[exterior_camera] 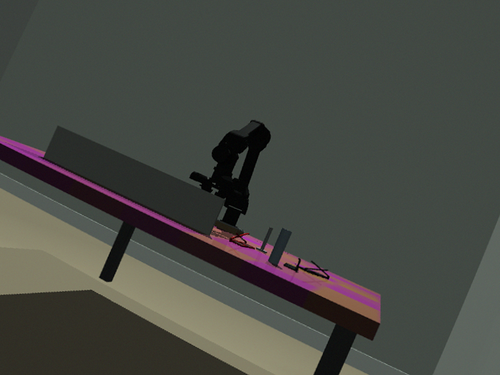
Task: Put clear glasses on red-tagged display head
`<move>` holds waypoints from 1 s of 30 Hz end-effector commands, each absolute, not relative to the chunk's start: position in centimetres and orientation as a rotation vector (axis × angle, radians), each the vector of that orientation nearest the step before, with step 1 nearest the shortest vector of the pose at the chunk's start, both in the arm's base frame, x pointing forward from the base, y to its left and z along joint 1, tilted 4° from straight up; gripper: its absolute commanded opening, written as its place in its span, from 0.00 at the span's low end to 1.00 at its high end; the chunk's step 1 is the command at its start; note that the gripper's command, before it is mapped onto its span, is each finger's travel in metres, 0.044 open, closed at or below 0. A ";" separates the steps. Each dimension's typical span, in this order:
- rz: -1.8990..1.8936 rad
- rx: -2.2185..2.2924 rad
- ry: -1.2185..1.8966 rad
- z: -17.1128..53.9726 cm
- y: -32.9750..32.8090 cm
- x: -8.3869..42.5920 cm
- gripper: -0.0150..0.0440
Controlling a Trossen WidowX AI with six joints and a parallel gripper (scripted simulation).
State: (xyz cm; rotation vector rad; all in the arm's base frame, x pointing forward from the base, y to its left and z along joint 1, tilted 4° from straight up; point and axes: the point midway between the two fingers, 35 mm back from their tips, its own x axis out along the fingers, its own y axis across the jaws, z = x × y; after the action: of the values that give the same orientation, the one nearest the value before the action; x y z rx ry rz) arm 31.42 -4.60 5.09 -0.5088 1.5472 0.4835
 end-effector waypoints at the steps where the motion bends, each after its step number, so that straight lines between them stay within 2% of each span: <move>1: 0.485 -0.499 1.555 4.2 -4.5 31.2 0.46; 30: 0.485 -0.499 1.555 1.6 -4.7 31.1 0.46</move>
State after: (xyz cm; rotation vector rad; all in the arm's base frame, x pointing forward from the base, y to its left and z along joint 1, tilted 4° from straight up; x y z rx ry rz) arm 30.88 -4.50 1.60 -0.5030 1.5573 0.4855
